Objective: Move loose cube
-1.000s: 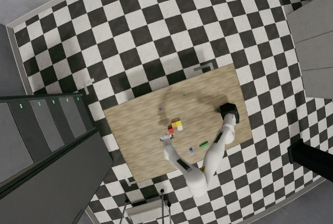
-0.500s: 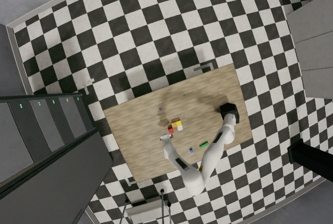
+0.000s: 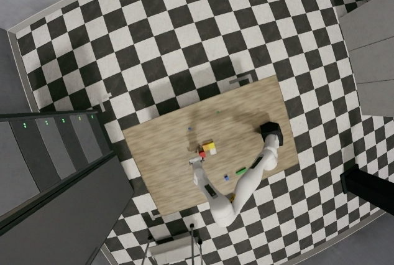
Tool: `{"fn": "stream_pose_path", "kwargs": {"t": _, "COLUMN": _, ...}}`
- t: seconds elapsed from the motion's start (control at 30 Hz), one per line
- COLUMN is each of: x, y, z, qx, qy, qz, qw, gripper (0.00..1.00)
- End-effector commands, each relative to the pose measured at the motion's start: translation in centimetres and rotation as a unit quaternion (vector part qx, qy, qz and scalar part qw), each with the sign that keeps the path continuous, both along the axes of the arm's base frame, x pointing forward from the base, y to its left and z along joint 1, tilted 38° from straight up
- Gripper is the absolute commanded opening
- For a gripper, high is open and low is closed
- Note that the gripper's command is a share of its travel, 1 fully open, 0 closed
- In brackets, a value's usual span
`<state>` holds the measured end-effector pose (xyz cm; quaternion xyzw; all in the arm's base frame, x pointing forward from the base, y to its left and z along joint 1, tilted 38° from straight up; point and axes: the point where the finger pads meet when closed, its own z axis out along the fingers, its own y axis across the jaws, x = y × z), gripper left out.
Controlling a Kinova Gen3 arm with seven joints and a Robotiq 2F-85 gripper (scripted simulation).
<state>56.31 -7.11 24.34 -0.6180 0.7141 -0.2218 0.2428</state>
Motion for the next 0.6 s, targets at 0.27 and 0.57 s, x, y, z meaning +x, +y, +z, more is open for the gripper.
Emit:
{"fn": "stream_pose_path", "kwargs": {"t": 0.27, "x": 1.3, "y": -0.3, "z": -2.5, "qx": 0.0, "qy": 0.006, "qz": -0.003, "qw": 1.0, "gripper": 0.1}}
{"fn": "stream_pose_path", "kwargs": {"t": 0.57, "x": 1.9, "y": -0.3, "z": -3.2, "qx": 0.0, "qy": 0.006, "qz": -0.003, "qw": 1.0, "gripper": 0.1}}
